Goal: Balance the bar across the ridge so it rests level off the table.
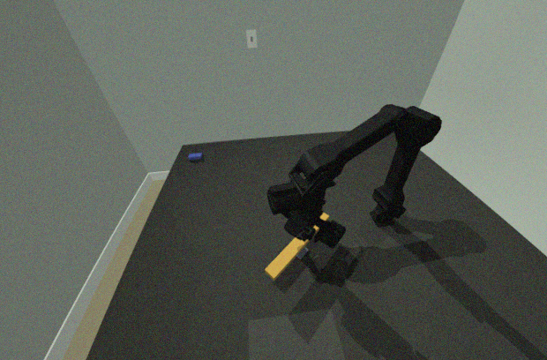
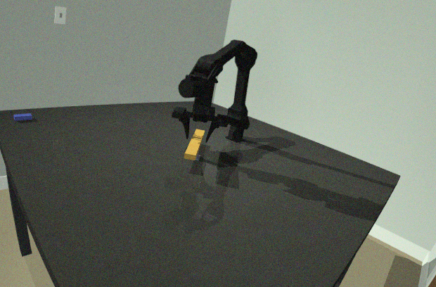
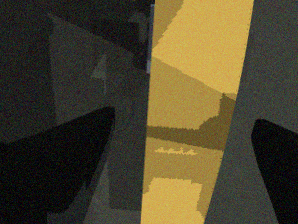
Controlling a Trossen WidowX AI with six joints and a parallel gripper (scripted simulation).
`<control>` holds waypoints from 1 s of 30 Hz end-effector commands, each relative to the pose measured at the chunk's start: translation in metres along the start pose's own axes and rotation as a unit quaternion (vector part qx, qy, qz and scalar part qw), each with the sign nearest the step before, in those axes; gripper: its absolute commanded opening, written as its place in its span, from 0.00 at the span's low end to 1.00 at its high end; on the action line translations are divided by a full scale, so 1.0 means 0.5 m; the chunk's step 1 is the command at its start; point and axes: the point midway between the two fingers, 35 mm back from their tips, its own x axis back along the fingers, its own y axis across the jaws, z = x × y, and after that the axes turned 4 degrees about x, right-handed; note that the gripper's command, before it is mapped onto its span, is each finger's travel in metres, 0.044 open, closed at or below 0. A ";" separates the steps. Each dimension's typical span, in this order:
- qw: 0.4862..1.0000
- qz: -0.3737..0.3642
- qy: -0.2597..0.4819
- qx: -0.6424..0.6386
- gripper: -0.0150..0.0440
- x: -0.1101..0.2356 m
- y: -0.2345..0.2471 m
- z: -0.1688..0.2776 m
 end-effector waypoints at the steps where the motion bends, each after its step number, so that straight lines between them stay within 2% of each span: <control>1: 1.000 0.000 0.000 0.000 0.92 0.000 0.000 0.000; 3: 1.000 0.000 0.000 0.000 1.00 0.000 0.000 0.000; 7: 1.000 0.000 0.000 0.000 1.00 0.016 -0.002 -0.003; 15: 1.000 0.000 0.000 0.000 1.00 0.196 0.000 -0.001; 30: 1.000 0.000 0.000 0.000 1.00 0.200 0.000 0.000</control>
